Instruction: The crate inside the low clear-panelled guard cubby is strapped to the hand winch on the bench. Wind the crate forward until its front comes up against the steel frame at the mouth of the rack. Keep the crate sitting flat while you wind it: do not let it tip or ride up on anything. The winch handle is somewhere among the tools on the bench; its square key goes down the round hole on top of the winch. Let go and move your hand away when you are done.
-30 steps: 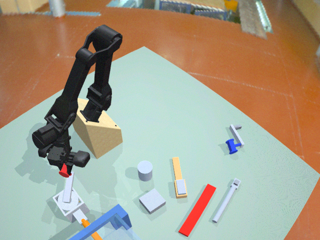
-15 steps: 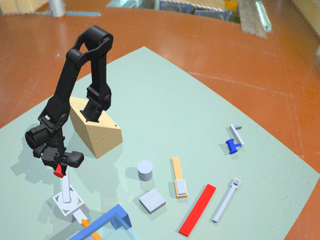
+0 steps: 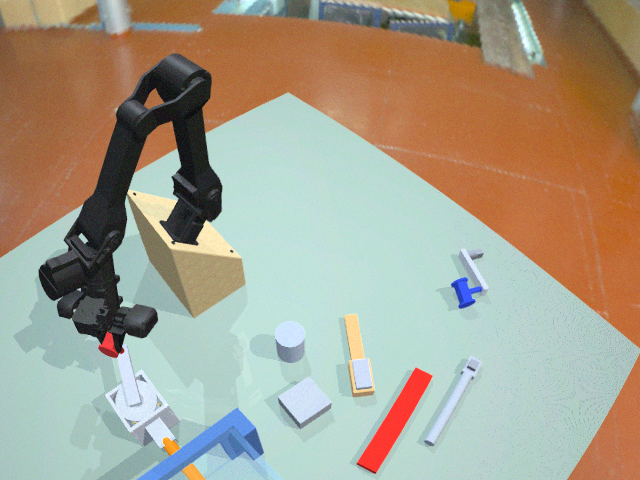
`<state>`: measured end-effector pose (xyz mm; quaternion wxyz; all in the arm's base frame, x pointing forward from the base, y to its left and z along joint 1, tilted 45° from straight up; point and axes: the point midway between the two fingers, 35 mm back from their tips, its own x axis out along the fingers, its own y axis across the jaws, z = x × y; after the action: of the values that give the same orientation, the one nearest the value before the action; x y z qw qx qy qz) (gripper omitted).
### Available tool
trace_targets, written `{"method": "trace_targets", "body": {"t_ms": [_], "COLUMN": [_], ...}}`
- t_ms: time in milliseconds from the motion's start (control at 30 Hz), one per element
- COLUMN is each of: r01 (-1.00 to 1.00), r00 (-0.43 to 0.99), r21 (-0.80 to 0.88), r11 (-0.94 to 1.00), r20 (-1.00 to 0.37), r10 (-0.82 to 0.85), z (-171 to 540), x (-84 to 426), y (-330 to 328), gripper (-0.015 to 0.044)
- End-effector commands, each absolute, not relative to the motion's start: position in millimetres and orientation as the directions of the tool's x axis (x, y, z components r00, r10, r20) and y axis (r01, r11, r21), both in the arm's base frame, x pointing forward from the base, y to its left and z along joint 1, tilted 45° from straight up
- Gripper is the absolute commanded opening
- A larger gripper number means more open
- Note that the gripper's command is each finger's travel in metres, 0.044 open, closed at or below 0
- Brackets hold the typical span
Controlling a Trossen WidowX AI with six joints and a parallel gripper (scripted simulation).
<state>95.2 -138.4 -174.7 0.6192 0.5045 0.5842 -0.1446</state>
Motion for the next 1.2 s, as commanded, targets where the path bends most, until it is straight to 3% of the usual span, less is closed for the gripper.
{"method": "trace_targets", "body": {"t_ms": [0, 1167], "r01": [0.771, 0.77], "r00": [0.256, 0.258], "r21": [0.433, 0.432], "r11": [0.466, 0.469], "r20": [-0.882, -0.884], "r10": [0.396, 0.39], "z": [-186.1, -231.1], "x": [91.9, 108.7], "y": [-148.4, -197.4], "gripper": [0.0, 0.0]}}
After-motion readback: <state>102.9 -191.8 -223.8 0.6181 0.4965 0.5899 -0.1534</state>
